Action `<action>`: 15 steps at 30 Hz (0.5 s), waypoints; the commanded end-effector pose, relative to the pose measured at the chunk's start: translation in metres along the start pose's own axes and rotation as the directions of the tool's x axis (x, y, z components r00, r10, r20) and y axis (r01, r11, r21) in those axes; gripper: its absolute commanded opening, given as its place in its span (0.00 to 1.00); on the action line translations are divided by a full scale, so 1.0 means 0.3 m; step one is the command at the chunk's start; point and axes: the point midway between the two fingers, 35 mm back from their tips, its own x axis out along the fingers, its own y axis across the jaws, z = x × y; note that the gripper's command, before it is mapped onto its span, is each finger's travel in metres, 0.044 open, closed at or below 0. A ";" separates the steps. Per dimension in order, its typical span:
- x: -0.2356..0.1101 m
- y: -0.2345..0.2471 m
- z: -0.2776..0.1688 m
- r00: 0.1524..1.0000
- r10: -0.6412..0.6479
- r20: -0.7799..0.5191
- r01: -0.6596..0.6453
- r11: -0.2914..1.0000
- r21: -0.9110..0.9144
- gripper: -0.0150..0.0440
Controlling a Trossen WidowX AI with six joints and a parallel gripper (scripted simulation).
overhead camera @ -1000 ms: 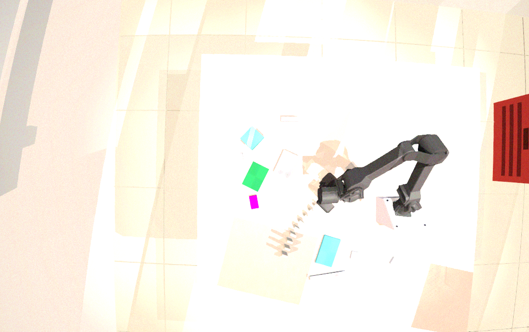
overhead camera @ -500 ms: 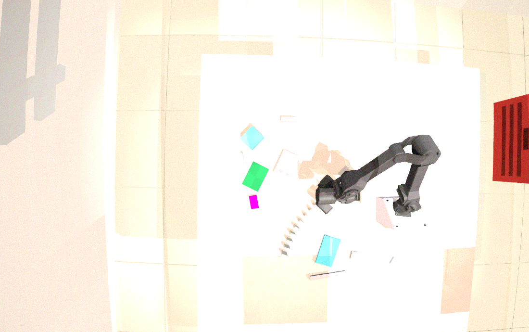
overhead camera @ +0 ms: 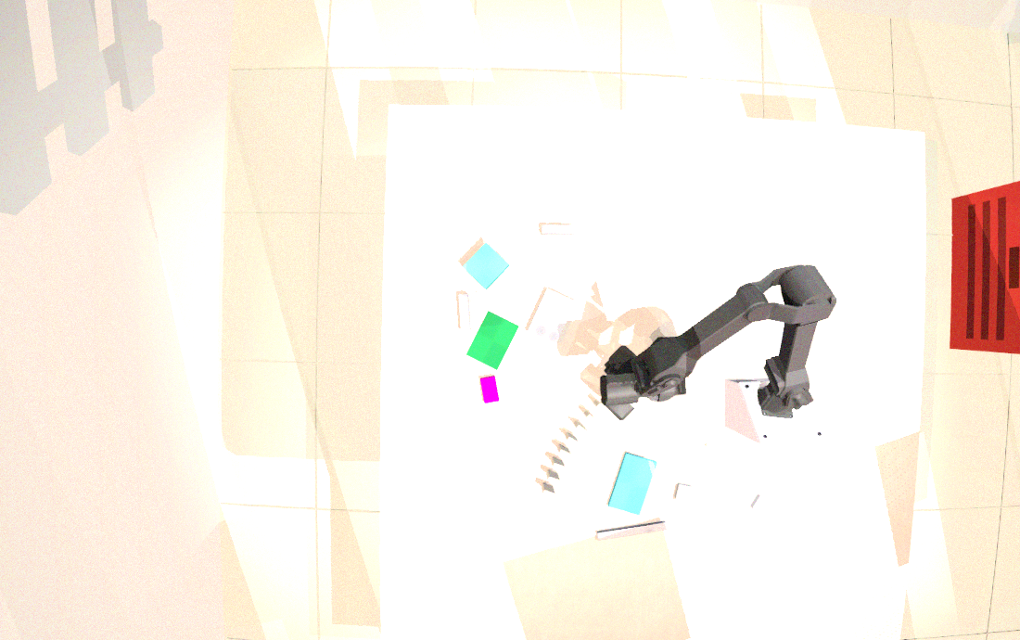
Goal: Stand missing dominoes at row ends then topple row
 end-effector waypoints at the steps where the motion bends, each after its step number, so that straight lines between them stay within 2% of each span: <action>1: -0.024 0.004 0.005 1.000 -0.004 -0.005 0.004 1.000 0.006 0.25; 7: -0.179 0.081 0.000 1.000 -0.002 -0.005 0.002 1.000 0.006 0.25; 15: -0.195 0.089 -0.003 1.000 -0.001 -0.003 0.001 1.000 0.005 0.25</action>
